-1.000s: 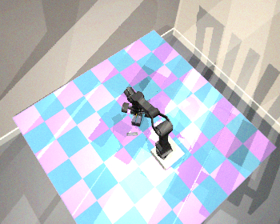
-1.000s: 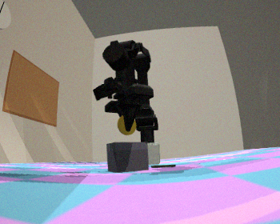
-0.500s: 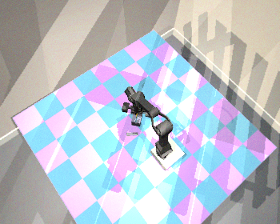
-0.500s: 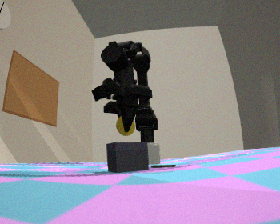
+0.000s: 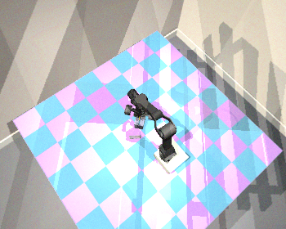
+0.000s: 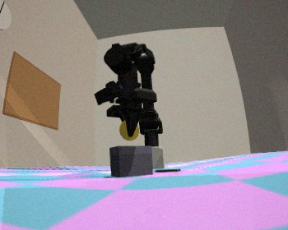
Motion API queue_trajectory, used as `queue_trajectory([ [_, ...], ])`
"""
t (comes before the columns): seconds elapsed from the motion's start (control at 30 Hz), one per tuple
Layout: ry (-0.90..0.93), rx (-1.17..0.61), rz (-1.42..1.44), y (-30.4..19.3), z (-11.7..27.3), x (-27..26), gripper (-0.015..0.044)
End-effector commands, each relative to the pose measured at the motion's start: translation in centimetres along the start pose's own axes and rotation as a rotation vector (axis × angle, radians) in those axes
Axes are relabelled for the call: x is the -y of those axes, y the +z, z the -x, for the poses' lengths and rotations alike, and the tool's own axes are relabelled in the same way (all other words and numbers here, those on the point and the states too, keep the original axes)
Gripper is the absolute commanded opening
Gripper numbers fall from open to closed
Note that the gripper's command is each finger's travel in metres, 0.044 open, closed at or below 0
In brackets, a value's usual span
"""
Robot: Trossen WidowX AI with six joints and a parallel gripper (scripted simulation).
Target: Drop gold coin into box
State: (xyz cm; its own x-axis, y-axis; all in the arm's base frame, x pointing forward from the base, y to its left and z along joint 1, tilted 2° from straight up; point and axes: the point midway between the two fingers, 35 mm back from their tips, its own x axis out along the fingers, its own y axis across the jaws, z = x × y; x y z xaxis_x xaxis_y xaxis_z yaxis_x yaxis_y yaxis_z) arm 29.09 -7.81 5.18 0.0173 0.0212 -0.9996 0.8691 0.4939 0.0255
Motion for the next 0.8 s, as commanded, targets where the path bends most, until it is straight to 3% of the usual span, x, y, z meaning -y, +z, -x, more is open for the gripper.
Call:
queue_trajectory([
  [0.0,-0.002,-0.001,-0.002,0.0,-0.3,0.1,0.0000],
  [0.77,-0.002,-0.001,-0.001,-0.1,-1.4,0.1,0.0000],
])
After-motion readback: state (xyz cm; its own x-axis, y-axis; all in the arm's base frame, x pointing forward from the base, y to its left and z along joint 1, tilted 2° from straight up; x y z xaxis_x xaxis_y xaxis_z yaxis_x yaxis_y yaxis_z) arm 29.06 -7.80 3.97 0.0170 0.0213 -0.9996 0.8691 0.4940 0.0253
